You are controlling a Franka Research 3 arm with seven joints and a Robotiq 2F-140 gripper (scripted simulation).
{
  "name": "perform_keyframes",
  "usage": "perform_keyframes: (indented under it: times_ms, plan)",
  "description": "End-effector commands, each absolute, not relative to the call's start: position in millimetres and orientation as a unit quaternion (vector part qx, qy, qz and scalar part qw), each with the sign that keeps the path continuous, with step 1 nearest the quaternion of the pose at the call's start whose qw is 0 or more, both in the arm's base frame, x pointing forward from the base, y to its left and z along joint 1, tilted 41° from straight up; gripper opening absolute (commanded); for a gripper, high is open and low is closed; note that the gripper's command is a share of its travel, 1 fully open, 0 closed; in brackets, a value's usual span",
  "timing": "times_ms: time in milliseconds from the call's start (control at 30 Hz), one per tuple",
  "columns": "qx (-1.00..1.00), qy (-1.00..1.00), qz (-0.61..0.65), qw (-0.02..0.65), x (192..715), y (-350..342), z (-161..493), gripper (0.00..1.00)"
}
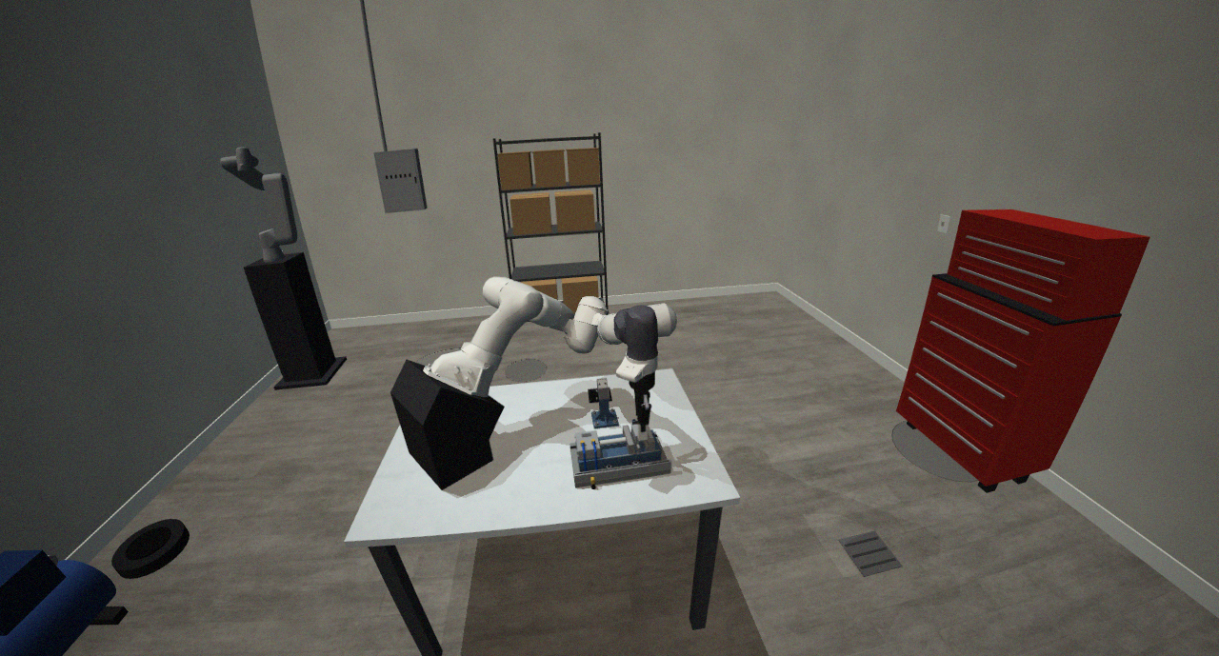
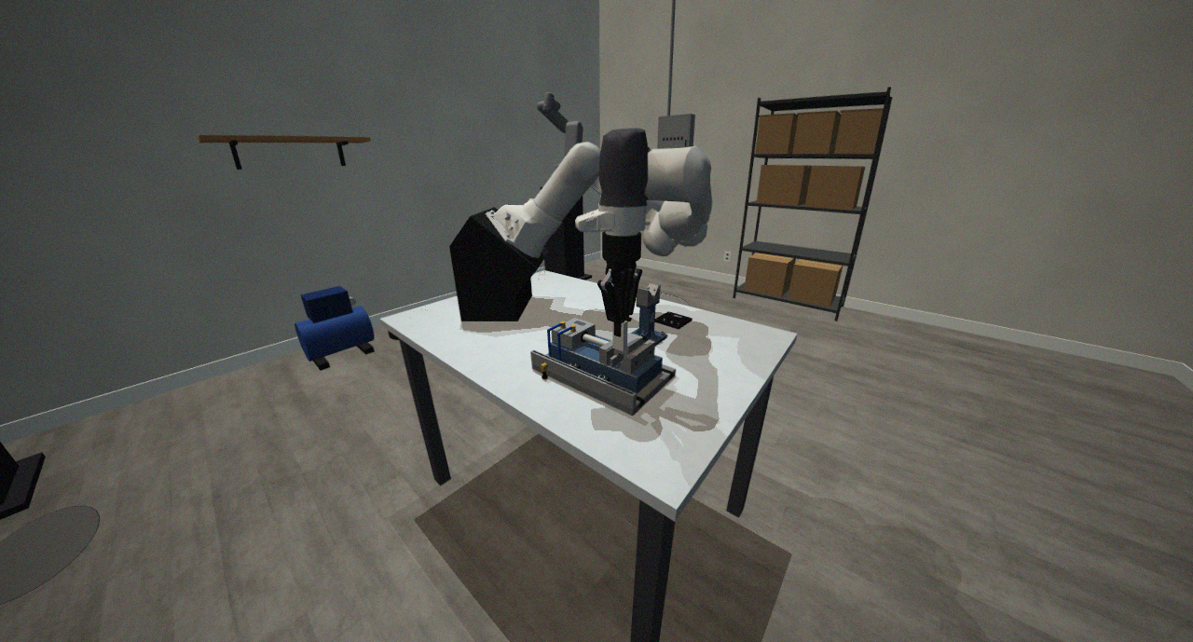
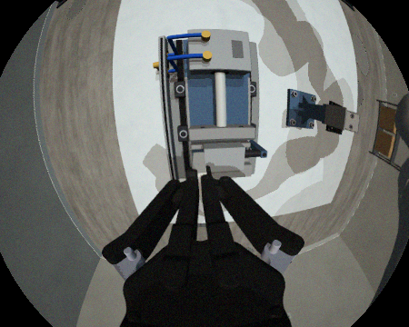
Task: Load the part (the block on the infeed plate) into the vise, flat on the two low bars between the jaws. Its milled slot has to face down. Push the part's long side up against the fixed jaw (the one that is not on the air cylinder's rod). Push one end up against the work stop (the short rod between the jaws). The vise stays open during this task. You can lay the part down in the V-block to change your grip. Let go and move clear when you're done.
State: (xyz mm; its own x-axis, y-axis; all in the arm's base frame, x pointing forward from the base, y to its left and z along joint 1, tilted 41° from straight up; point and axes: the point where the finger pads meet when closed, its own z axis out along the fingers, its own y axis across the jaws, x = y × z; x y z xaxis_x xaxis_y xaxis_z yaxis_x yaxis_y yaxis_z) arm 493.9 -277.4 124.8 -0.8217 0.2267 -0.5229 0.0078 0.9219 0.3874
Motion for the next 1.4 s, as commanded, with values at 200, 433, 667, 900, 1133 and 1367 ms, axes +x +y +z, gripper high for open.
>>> perform_keyframes:
  times_ms: [200, 433, 667, 900, 1133, 1367]
  plan:
    - [0.065, 0.936, 0.19, 0.29, 493.7, -275.5, 125.3, 0.0]
    - [0.065, 0.936, 0.19, 0.29, 493.7, -275.5, 125.2, 0.0]
    - [0.065, 0.936, 0.19, 0.29, 493.7, -277.8, 124.3, 0.0]
    - [0.065, 0.936, 0.19, 0.29, 493.6, -287.6, 120.1, 0.0]
    - [0.065, 0.936, 0.19, 0.29, 493.4, -299.0, 115.2, 0.0]
    - [0.065, 0.936, 0.19, 0.29, 493.4, -303.3, 113.4, 0.0]
